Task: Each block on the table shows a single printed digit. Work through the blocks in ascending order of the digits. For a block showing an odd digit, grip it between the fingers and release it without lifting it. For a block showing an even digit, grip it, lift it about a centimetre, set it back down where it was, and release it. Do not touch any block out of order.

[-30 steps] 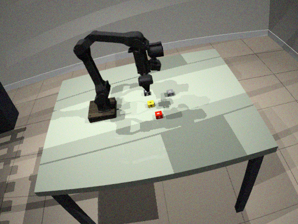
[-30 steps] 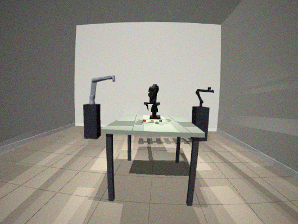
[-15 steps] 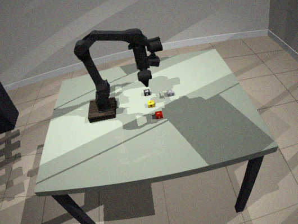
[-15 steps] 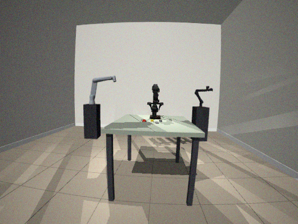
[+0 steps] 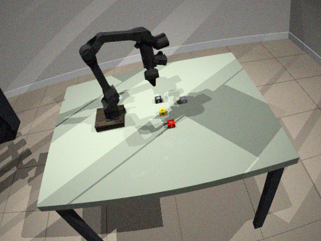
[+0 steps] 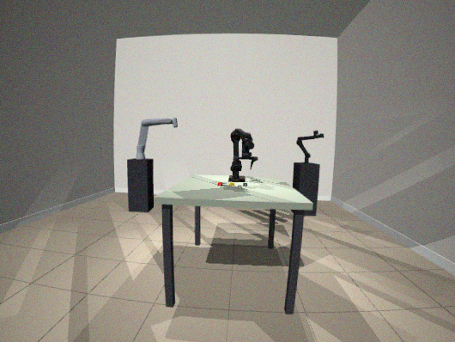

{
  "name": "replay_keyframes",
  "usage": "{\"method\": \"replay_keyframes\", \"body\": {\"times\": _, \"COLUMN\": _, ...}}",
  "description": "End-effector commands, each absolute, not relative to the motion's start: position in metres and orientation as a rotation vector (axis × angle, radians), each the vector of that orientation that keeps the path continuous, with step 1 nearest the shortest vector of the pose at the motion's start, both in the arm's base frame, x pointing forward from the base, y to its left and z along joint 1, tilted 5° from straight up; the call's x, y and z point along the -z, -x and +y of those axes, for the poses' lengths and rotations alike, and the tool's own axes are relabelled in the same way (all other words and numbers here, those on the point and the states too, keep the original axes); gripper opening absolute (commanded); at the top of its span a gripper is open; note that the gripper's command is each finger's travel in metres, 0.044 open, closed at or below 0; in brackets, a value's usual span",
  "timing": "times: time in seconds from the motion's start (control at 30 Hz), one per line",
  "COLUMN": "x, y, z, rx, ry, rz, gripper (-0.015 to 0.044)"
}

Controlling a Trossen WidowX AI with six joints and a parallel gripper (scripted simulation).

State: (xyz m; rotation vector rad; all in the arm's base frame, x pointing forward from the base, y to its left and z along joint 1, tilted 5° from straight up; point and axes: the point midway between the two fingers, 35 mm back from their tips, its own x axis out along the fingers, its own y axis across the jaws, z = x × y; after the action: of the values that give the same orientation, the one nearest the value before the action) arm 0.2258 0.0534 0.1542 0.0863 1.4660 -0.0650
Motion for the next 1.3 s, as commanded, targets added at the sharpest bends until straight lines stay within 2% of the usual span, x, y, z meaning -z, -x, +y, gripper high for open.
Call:
{"method": "replay_keyframes", "body": {"times": 0.0, "x": -0.154, "y": -0.225, "z": 0.054, "rx": 0.071, "ry": -0.084, "rz": 1.465, "gripper": 0.04}}
{"method": "replay_keyframes", "body": {"times": 0.3, "x": -0.155, "y": -0.228, "z": 0.053, "rx": 0.071, "ry": -0.084, "rz": 1.464, "gripper": 0.04}}
{"method": "replay_keyframes", "body": {"times": 0.63, "x": -0.168, "y": -0.339, "z": 0.007, "rx": 0.074, "ry": -0.08, "rz": 1.455, "gripper": 0.04}}
{"method": "replay_keyframes", "body": {"times": 1.27, "x": -0.168, "y": -0.341, "z": 0.006, "rx": 0.074, "ry": -0.08, "rz": 1.455, "gripper": 0.04}}
